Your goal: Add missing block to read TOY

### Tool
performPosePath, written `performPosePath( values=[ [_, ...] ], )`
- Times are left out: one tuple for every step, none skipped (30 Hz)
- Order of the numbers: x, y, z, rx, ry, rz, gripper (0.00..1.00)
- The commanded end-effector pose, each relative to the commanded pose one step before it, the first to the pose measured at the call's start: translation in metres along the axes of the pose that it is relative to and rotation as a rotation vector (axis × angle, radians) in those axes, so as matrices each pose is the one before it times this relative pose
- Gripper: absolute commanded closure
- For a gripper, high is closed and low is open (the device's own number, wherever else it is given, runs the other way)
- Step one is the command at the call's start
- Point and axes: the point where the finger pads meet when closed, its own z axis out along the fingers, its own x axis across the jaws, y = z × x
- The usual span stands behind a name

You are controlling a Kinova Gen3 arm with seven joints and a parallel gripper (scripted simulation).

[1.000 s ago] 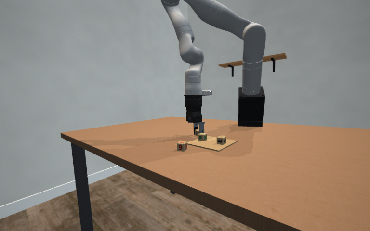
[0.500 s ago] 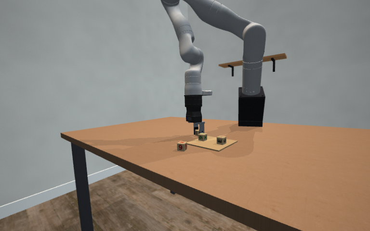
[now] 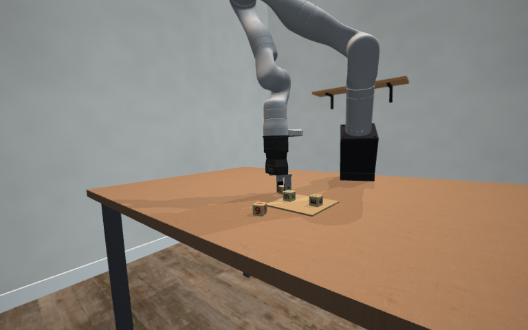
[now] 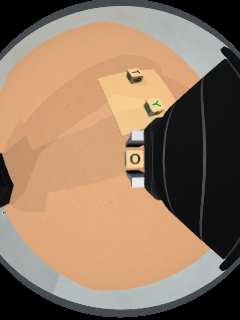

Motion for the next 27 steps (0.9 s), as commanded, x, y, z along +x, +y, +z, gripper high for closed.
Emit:
performPosePath(
  values=[
    [-0.00022,0.00033,-0.00033,-0.00085,-0.00057,-0.00009,0.21],
    [0.00000,0.00000,0.00000,0.00000,0.00000,0.00000,0.21],
    [0.00000,0.00000,0.00000,0.00000,0.00000,0.00000,0.21],
    [0.00000,0.00000,0.00000,0.00000,0.00000,0.00000,0.21],
    [0.00000,0.00000,0.00000,0.00000,0.00000,0.00000,0.21],
    [0.00000,0.00000,0.00000,0.00000,0.00000,0.00000,0.21],
    [0.00000,0.00000,0.00000,0.00000,0.00000,0.00000,0.21],
    [0.00000,0.00000,0.00000,0.00000,0.00000,0.00000,0.21],
    [0.00000,0.00000,0.00000,0.00000,0.00000,0.00000,0.21],
    [0.00000,0.00000,0.00000,0.00000,0.00000,0.00000,0.21],
    [0.00000,0.00000,0.00000,0.00000,0.00000,0.00000,0.21],
    [0.00000,0.00000,0.00000,0.00000,0.00000,0.00000,0.21],
    [0.00000,0.00000,0.00000,0.00000,0.00000,0.00000,0.21],
    [0.00000,0.00000,0.00000,0.00000,0.00000,0.00000,0.21],
    [0.00000,0.00000,0.00000,0.00000,0.00000,0.00000,0.51],
    [0.00000,0.00000,0.00000,0.00000,0.00000,0.00000,0.51],
    [0.00000,0.00000,0.00000,0.00000,0.00000,0.00000,0.51],
    [0.00000,0.00000,0.00000,0.00000,0.00000,0.00000,0.51],
    [0.00000,0.00000,0.00000,0.00000,0.00000,0.00000,0.51],
    [0.00000,0.00000,0.00000,0.00000,0.00000,0.00000,0.51],
    [0.00000,0.00000,0.00000,0.00000,0.00000,0.00000,0.51],
    [0.00000,0.00000,0.00000,0.00000,0.00000,0.00000,0.51],
    [0.00000,0.00000,0.00000,0.00000,0.00000,0.00000,0.51],
    [0.00000,0.00000,0.00000,0.00000,0.00000,0.00000,0.51],
    [0.00000,0.00000,0.00000,0.00000,0.00000,0.00000,0.51],
    [0.00000,0.00000,0.00000,0.00000,0.00000,0.00000,0.51],
    [0.00000,0.00000,0.00000,0.00000,0.00000,0.00000,0.51]
  ],
)
